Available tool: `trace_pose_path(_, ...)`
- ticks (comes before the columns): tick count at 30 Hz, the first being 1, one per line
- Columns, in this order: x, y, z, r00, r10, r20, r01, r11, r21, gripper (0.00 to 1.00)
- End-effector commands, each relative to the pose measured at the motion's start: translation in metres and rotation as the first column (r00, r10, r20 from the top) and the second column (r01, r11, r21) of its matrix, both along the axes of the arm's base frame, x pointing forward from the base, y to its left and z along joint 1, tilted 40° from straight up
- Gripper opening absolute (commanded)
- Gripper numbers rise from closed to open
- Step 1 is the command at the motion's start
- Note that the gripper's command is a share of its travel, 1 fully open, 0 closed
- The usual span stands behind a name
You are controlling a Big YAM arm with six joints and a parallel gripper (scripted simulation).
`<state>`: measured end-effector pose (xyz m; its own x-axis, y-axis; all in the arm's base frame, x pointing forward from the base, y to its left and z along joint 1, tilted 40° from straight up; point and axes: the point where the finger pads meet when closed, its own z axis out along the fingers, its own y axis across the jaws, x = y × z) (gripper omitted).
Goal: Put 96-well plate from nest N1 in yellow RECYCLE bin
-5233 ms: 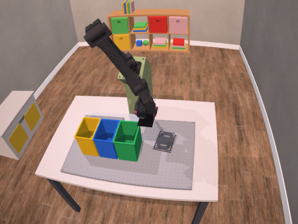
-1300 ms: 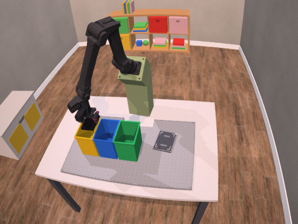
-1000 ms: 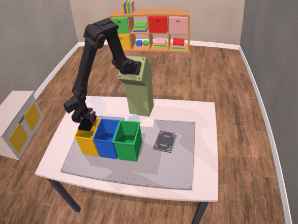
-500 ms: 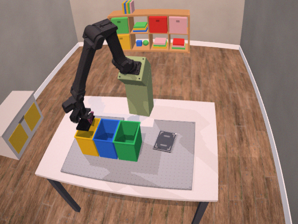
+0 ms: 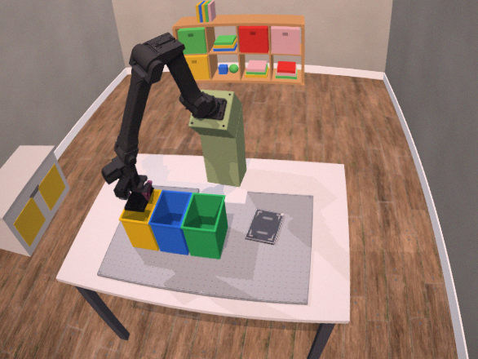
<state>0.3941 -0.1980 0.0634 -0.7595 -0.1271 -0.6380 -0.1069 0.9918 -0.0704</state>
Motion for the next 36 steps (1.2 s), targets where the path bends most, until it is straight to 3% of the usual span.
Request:
trace_pose_path(1, 0.013, -0.005, 0.005, 1.000, -0.006, 0.024, 0.007, 1.000, -0.010, 0.00)
trace_pose_path(10, 0.022, -0.003, -0.008, 1.000, -0.003, 0.019, 0.003, 1.000, -0.007, 0.00)
trace_pose_path(11, 0.016, -0.005, -0.005, 1.000, -0.005, 0.019, 0.006, 1.000, -0.011, 0.00)
trace_pose_path(15, 0.023, -0.004, 0.001, 0.999, -0.004, 0.037, 0.005, 1.000, -0.017, 0.00)
trace_pose_path(27, 0.016, -0.004, -0.005, 1.000, -0.005, 0.019, 0.006, 1.000, -0.011, 0.00)
trace_pose_path(36, 0.024, -0.007, -0.011, 1.000, -0.012, 0.021, 0.012, 1.000, -0.007, 0.00)
